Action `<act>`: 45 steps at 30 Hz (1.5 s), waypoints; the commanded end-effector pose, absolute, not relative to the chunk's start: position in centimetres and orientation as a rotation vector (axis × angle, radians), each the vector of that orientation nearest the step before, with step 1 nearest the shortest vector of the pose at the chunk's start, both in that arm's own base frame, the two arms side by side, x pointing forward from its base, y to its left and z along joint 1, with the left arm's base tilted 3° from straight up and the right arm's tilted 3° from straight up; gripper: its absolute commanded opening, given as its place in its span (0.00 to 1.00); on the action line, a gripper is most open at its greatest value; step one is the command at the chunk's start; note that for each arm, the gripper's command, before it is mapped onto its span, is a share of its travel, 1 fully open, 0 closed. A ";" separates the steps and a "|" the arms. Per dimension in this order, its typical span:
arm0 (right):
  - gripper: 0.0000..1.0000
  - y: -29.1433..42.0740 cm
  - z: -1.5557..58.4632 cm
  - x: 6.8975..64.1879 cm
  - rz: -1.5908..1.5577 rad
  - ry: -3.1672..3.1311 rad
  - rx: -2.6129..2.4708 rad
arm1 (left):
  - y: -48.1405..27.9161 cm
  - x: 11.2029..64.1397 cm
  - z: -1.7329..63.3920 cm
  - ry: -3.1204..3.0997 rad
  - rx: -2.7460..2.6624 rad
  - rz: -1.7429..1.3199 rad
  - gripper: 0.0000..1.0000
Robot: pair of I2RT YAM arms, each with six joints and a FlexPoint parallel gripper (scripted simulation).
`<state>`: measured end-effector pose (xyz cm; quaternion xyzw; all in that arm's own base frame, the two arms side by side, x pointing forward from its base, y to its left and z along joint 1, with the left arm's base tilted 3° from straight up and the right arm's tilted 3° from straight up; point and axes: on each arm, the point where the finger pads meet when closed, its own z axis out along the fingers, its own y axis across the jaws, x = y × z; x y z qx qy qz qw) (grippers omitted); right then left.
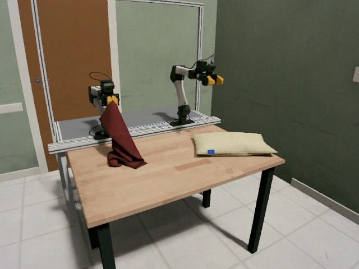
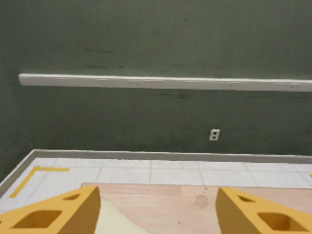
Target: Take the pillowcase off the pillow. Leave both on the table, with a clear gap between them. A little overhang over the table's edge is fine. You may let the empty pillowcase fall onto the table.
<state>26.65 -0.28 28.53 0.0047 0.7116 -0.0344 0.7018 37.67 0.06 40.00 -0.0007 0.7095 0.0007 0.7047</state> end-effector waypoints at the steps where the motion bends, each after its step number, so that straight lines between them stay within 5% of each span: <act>1: 0.00 -0.2 26.4 26.2 -0.082 1.618 0.000 | 0.1 37.4 39.0 1.601 0.001 -0.004 0.60; 45: 0.00 -0.8 17.6 20.9 -0.090 2.045 0.054 | 0.1 37.4 39.0 1.601 0.001 -0.004 0.60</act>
